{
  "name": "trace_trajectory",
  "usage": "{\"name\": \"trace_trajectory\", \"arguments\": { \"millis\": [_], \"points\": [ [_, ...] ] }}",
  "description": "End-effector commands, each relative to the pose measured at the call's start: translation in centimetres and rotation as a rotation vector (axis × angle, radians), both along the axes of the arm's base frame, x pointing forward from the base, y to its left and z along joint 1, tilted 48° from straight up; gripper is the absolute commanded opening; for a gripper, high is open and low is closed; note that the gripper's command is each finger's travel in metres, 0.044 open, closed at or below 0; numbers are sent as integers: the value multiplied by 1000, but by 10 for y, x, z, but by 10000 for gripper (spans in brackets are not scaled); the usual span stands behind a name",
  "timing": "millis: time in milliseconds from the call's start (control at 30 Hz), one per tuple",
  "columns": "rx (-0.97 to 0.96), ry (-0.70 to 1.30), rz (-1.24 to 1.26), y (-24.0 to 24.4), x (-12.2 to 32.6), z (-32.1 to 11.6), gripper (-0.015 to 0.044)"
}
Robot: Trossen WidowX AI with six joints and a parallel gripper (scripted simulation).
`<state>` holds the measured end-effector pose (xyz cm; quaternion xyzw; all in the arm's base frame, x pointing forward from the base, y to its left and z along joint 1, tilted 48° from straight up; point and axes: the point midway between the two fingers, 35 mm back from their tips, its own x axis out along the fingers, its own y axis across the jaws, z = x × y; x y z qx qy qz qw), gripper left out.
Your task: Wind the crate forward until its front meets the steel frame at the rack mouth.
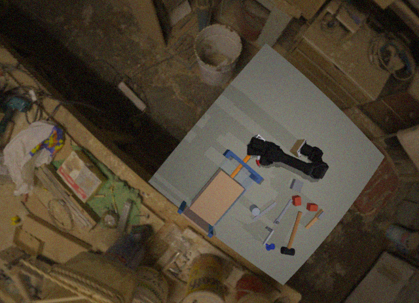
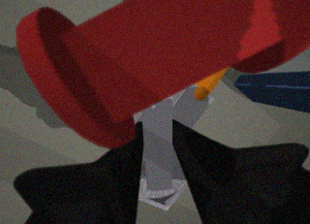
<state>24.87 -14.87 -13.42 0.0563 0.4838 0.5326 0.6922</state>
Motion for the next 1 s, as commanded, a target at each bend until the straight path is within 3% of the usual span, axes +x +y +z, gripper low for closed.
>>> {"name": "trace_trajectory", "arguments": {
  "millis": [0, 667, 967],
  "points": [
    [-4, 20, -4, 3, 0, -3, 0],
    [-11, 52, -35, 2, 1, -4, 0],
    [-9, 47, -42, -1, 1, -1, 236]
  ]
}}
